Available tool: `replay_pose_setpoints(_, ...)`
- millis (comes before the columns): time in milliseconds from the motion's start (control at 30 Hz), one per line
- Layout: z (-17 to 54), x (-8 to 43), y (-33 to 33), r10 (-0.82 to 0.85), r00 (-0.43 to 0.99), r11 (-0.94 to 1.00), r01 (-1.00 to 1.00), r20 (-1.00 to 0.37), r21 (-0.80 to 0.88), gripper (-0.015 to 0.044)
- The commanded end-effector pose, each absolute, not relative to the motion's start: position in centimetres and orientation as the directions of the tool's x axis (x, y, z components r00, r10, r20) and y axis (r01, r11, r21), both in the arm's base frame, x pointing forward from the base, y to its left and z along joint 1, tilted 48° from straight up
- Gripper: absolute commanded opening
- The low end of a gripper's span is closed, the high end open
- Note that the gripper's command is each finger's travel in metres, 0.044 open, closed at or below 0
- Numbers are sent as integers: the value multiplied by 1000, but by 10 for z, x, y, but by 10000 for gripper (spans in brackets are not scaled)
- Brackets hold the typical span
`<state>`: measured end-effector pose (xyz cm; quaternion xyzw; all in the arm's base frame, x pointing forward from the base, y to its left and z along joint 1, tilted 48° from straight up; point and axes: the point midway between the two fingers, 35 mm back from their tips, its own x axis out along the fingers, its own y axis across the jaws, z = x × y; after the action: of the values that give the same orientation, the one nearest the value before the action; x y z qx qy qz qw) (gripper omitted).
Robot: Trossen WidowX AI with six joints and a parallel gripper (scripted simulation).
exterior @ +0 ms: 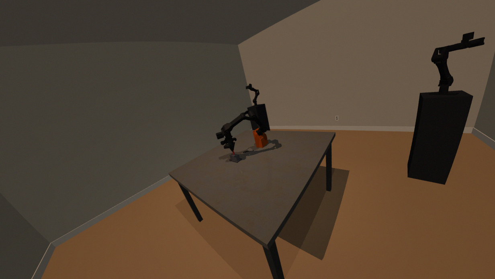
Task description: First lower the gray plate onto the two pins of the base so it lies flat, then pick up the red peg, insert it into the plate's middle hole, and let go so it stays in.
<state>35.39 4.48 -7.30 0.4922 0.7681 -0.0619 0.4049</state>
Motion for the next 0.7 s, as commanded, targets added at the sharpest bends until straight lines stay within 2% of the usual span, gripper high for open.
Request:
replay_pose_setpoints(0,-73,354,45,706,-188,509,805,-683,304,0)
replay_pose_setpoints(667,-74,355,47,705,-190,512,803,-684,304,0)
